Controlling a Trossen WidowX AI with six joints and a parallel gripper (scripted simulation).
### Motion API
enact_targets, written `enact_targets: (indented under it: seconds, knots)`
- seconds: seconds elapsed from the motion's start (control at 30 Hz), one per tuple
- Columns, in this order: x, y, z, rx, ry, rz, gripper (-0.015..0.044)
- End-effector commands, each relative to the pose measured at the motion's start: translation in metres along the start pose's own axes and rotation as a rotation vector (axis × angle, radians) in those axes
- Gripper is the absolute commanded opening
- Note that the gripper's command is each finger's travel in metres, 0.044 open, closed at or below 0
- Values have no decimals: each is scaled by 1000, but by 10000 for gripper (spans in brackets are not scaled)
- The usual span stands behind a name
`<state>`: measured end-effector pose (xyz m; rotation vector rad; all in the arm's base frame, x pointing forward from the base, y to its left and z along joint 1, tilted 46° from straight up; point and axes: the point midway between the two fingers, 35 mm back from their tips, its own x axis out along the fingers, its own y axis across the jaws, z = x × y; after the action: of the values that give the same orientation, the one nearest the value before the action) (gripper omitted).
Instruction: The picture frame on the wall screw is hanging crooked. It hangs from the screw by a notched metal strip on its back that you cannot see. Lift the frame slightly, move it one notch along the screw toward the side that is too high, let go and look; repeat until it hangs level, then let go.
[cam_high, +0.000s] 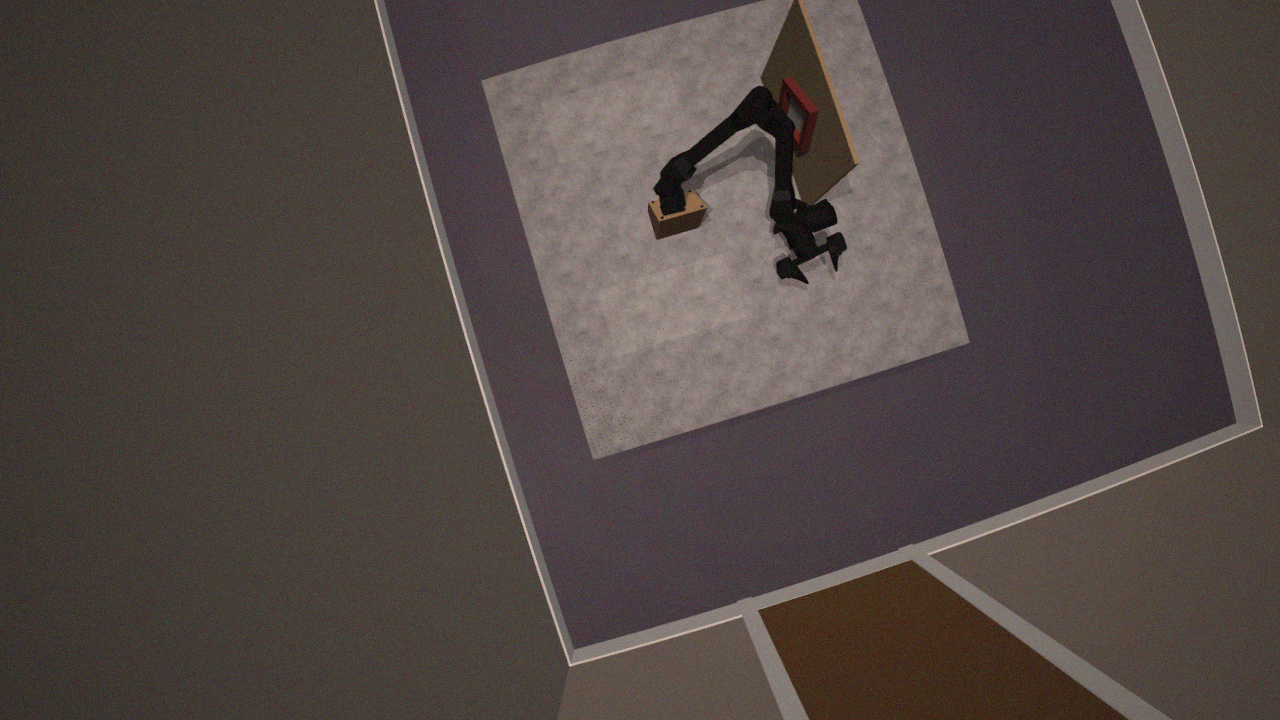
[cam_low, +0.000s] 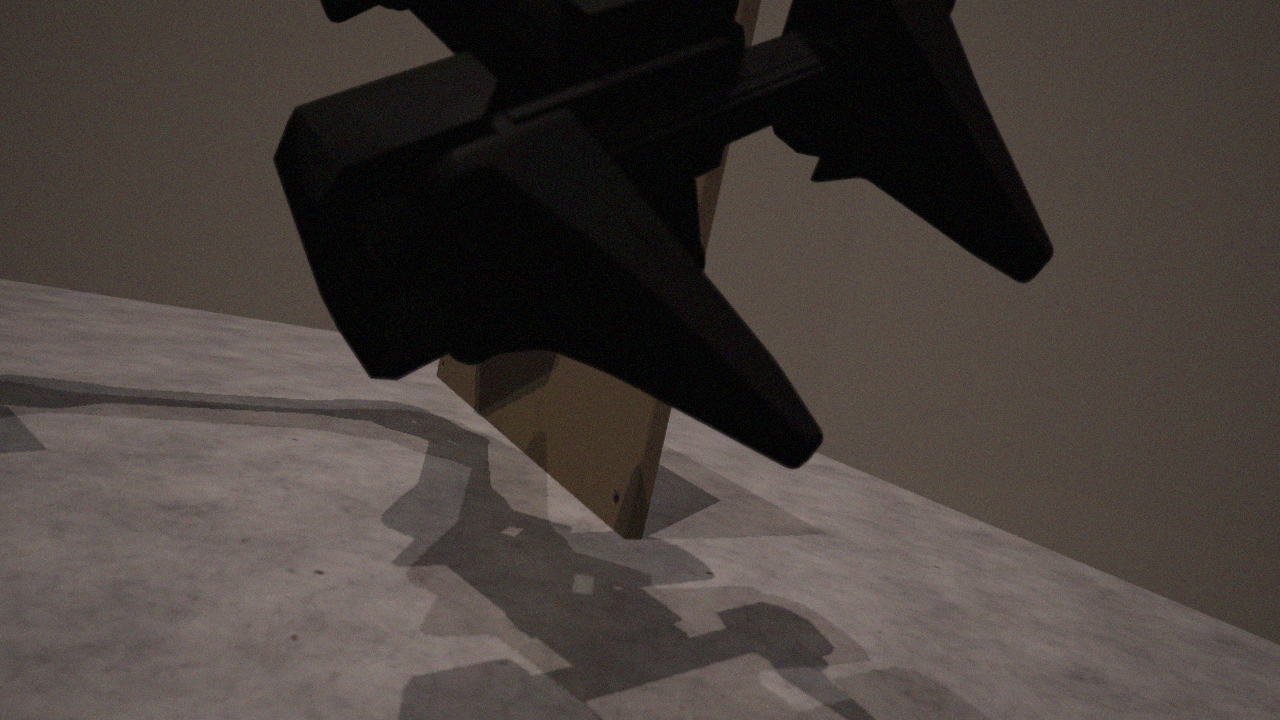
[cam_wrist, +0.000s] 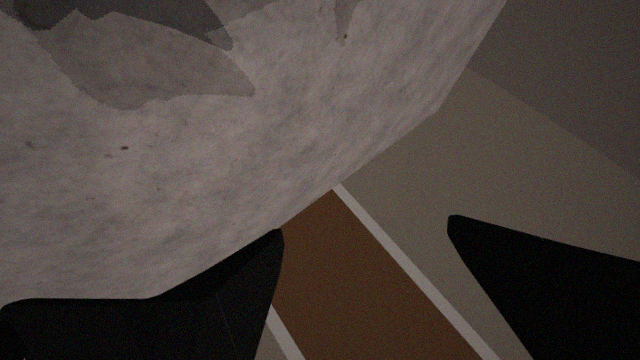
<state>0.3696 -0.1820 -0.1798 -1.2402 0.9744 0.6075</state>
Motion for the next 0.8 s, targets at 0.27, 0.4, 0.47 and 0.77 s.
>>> enact_targets:
  seconds: [0.27,0.4,0.47,0.77]
  knots:
    - [-50,-39,21,356,49,-76,260]
    - [-96,-71,41,532,41,-164,260]
    - [-118,-83,51,610,25,-206,260]
    - [-204,-107,115,949,-103,-342,260]
